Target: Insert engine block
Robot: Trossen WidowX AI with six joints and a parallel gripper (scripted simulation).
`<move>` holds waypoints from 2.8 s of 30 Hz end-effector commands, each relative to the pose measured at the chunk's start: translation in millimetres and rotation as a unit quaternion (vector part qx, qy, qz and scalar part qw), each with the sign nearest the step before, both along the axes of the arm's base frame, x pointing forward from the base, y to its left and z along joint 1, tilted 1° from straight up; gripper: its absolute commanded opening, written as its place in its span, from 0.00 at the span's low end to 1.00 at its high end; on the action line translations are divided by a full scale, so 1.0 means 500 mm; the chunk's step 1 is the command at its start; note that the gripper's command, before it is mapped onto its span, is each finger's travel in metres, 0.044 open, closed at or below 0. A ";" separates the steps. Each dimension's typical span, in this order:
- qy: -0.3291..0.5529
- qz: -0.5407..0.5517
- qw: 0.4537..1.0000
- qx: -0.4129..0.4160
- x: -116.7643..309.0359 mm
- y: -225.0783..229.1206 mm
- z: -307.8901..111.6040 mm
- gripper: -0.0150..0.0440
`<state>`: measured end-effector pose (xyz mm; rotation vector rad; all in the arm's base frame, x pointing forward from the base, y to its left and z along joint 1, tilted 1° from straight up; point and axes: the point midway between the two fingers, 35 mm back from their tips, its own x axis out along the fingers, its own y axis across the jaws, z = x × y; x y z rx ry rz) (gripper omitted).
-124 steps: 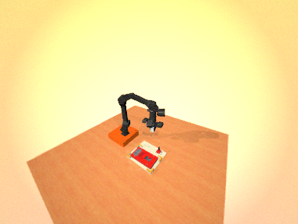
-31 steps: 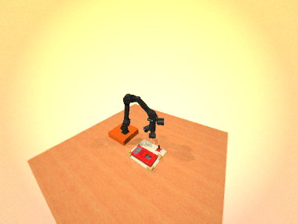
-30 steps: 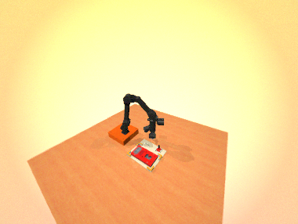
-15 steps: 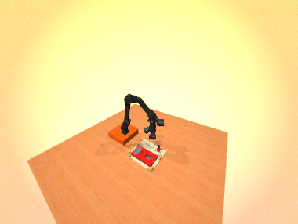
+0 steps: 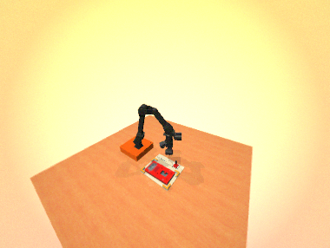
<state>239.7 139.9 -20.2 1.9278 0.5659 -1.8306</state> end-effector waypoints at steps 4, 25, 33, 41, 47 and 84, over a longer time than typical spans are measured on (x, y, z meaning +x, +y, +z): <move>0.011 0.001 1.000 -0.008 -0.009 -0.006 -0.020 0.25; 0.001 0.000 1.000 0.000 -0.001 -0.001 -0.003 1.00; 0.006 0.001 1.000 -0.004 0.002 0.002 0.014 1.00; 0.011 0.001 1.000 -0.007 0.001 0.003 0.086 1.00; 0.011 0.002 1.000 -0.006 0.002 0.004 0.085 1.00; 0.011 0.001 1.000 -0.007 -0.001 0.002 0.109 1.00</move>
